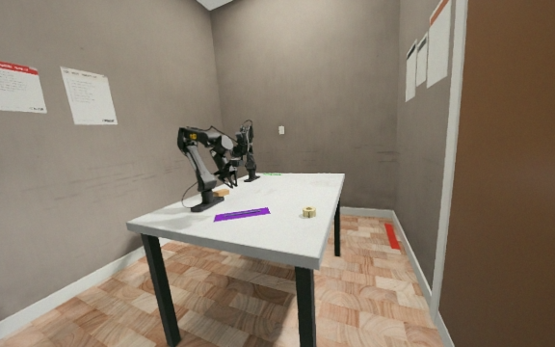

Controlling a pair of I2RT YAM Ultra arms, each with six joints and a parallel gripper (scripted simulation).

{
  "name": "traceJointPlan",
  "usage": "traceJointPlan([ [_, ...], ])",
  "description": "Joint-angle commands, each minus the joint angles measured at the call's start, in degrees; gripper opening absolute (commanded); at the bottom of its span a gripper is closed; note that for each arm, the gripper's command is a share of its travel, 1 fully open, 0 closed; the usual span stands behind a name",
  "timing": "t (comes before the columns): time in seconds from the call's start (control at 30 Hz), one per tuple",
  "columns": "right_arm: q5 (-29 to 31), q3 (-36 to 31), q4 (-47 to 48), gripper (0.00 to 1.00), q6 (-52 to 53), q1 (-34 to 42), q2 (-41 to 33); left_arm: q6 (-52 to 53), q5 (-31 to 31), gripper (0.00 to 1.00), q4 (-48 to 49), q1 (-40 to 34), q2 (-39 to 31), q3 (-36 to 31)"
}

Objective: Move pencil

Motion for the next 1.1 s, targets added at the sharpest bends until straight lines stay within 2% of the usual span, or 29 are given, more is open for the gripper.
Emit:
traceJointPlan([
  [0.0,-3.0,-1.5,2.7,0.29,-11.1,-3.1,2.7,-0.5,-0.2,1.0,1.4,-0.9,-4.6,-1.7],
  [0.07,-4.6,-2.3,3.9,0.29,-17.6,-5.9,4.6,-0.4,-0.1,1.0,1.3,-1.3,-6.5,-3.4],
  [0.13,-4.6,-2.3,3.9,0.29,-17.6,-5.9,4.6,-0.4,-0.1,1.0,1.3,-1.3,-6.5,-3.4],
  [0.2,-7.1,-3.2,5.8,0.29,-26.9,-9.7,7.5,-0.4,-0.1,1.0,0.9,-1.9,-8.9,-5.5],
  [0.4,-12.8,-4.9,9.6,0.29,-46.1,-19.1,13.9,-0.4,0.0,1.0,-0.2,-2.8,-13.3,-9.3],
  [0.63,-19.4,-6.5,12.7,0.29,-65.3,-28.5,21.0,-0.4,0.0,1.0,0.1,-3.1,-14.9,-9.9],
  [0.7,-19.4,-6.5,12.7,0.29,-65.3,-28.5,21.0,-0.4,0.0,1.0,0.1,-3.1,-14.9,-9.9],
  [0.9,-23.8,-7.4,12.4,0.29,-76.0,-35.3,26.6,-0.4,0.0,1.0,0.2,-3.1,-15.0,-10.0],
  [1.07,-23.7,-6.7,11.3,0.29,-76.7,-37.0,28.5,-0.4,0.0,1.0,0.2,-3.1,-15.0,-10.0],
])
